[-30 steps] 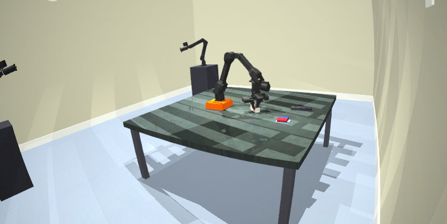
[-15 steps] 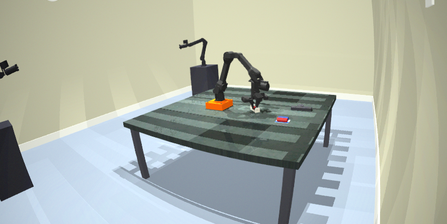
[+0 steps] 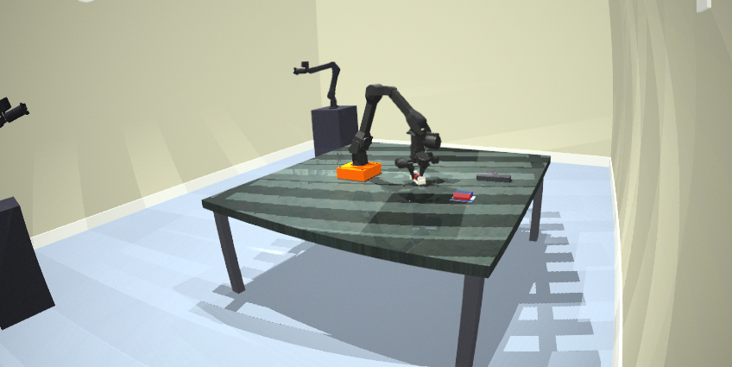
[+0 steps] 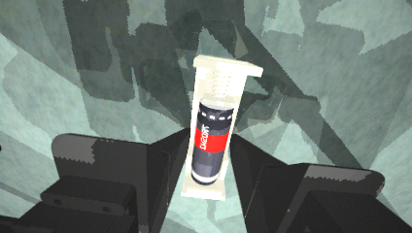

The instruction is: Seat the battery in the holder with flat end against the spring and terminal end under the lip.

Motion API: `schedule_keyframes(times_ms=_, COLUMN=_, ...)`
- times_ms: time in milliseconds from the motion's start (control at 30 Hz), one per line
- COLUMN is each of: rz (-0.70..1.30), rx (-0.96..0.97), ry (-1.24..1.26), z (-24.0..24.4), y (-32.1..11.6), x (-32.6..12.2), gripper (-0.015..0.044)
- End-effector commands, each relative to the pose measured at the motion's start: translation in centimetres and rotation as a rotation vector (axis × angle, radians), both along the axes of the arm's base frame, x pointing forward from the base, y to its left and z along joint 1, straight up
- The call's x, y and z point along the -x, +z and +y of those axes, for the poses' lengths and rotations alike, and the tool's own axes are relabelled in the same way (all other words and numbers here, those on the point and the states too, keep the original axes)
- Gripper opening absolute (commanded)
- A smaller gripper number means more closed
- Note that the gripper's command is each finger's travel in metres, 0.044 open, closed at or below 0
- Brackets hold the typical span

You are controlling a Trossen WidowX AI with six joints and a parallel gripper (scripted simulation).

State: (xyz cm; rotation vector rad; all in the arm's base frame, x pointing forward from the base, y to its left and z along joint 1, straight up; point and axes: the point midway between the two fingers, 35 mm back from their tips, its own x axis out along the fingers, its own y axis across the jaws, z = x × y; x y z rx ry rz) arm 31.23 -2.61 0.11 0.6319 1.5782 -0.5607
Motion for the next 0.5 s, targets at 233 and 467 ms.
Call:
schedule_keyframes(times_ms=233, rz=0.0, rx=0.0, ry=0.0, z=0.0, y=1.5, x=0.0, gripper=0.018)
schedule_keyframes(times_ms=467, rz=0.003, rx=0.0, ry=0.0, z=0.0, y=2.6, x=-0.1, gripper=0.0259)
